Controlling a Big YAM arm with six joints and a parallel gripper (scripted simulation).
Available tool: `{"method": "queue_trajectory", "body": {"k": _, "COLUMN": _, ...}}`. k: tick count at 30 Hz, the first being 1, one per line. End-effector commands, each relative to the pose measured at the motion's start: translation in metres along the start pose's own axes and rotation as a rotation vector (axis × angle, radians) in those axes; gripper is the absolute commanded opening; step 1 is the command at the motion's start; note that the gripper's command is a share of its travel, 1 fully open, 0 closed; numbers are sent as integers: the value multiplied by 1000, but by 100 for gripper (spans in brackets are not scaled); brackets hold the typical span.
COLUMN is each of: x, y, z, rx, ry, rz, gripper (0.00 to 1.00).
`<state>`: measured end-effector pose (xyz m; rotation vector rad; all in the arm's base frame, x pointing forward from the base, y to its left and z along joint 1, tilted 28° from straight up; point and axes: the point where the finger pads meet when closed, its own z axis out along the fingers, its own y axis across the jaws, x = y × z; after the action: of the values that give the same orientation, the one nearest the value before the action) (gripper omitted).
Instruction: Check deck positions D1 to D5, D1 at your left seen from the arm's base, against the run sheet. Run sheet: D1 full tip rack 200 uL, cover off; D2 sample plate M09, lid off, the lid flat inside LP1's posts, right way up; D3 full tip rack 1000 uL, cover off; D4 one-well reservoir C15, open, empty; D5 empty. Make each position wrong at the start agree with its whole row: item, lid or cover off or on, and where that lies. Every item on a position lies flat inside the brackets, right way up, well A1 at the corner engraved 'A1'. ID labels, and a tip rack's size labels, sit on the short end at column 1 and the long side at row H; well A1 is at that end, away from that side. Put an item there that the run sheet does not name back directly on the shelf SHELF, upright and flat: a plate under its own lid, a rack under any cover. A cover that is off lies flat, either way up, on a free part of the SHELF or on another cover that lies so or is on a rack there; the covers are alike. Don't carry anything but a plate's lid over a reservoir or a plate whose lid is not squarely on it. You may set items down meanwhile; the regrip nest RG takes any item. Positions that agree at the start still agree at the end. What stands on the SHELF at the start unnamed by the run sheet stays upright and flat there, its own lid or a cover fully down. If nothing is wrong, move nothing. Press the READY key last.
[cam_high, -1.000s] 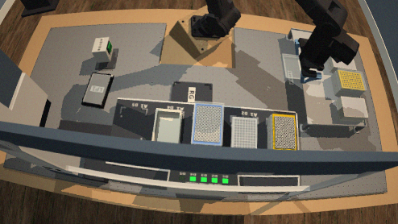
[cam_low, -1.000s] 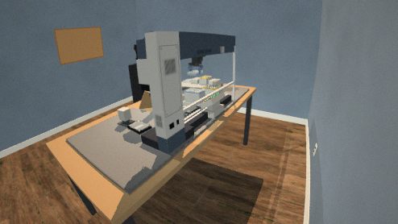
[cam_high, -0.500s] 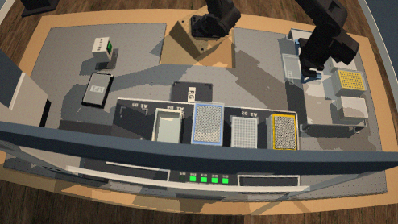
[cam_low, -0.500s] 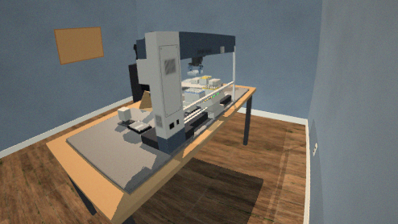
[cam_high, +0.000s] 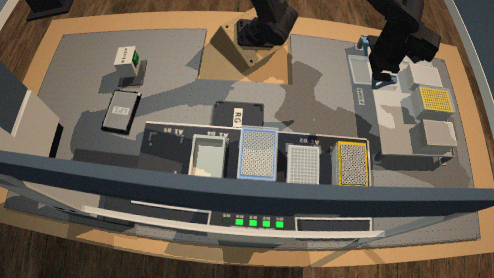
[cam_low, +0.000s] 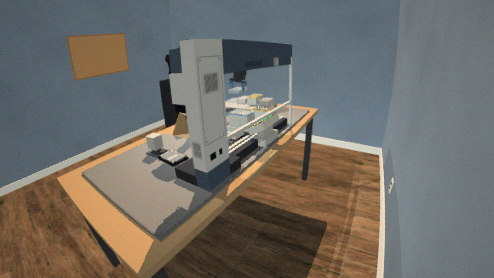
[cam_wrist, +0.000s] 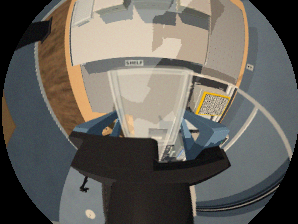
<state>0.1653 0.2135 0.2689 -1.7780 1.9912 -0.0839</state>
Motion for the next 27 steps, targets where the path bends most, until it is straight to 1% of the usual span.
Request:
{"method": "queue_trajectory", "body": {"k": 1, "x": -6, "y": 2, "z": -21, "rx": 28, "ry": -38, "rz": 55, "gripper": 0}}
{"method": "queue_trajectory", "body": {"k": 2, "x": 0, "y": 12, "z": -12, "rx": 19, "ry": -18, "rz": 50, "gripper": 0}}
{"method": "queue_trajectory", "body": {"k": 6, "x": -1, "y": 31, "z": -12, "rx": 18, "ry": -18, "rz": 50, "gripper": 0}}
{"method": "queue_trajectory", "body": {"k": 7, "x": -2, "y": 36, "z": -12, "rx": 18, "ry": -21, "rz": 51, "gripper": 0}}
{"method": "queue_trajectory", "body": {"k": 8, "x": -10, "y": 36, "z": -21, "rx": 23, "ry": -43, "rz": 58, "gripper": 0}}
{"method": "queue_trajectory", "body": {"k": 9, "x": -10, "y": 42, "z": -19, "rx": 21, "ry": -38, "rz": 57, "gripper": 0}}
{"method": "queue_trajectory", "body": {"k": 10, "x": -3, "y": 51, "z": -10, "rx": 15, "ry": -13, "rz": 49, "gripper": 0}}
{"method": "queue_trajectory", "body": {"k": 13, "x": -4, "y": 68, "z": -5, "rx": 13, "ry": 5, "rz": 43, "gripper": 0}}
{"method": "queue_trajectory", "body": {"k": 14, "x": -9, "y": 71, "z": -9, "rx": 14, "ry": -5, "rz": 46, "gripper": 0}}
{"method": "queue_trajectory", "body": {"k": 15, "x": -16, "y": 73, "z": -16, "rx": 15, "ry": -25, "rz": 54, "gripper": 0}}
{"method": "queue_trajectory", "body": {"k": 17, "x": -16, "y": 73, "z": -16, "rx": 15, "ry": -25, "rz": 54, "gripper": 0}}
{"method": "queue_trajectory", "body": {"k": 18, "x": -13, "y": 79, "z": -13, "rx": 14, "ry": -17, "rz": 51, "gripper": 0}}
{"method": "queue_trajectory", "body": {"k": 19, "x": -6, "y": 88, "z": -5, "rx": 14, "ry": 6, "rz": 42, "gripper": 0}}
{"method": "queue_trajectory", "body": {"k": 21, "x": -6, "y": 98, "z": -4, "rx": 14, "ry": 7, "rz": 41, "gripper": 0}}
{"method": "queue_trajectory", "body": {"k": 22, "x": -10, "y": 101, "z": -8, "rx": 14, "ry": -4, "rz": 45, "gripper": 0}}
{"method": "queue_trajectory", "body": {"k": 23, "x": -17, "y": 104, "z": -15, "rx": 12, "ry": -23, "rz": 53, "gripper": 0}}
{"method": "queue_trajectory", "body": {"k": 24, "x": -16, "y": 109, "z": -14, "rx": 12, "ry": -19, "rz": 52, "gripper": 0}}
{"method": "queue_trajectory", "body": {"k": 26, "x": -8, "y": 123, "z": -4, "rx": 15, "ry": 6, "rz": 41, "gripper": 0}}
{"method": "queue_trajectory", "body": {"k": 27, "x": -11, "y": 127, "z": -7, "rx": 14, "ry": -3, "rz": 44, "gripper": 0}}
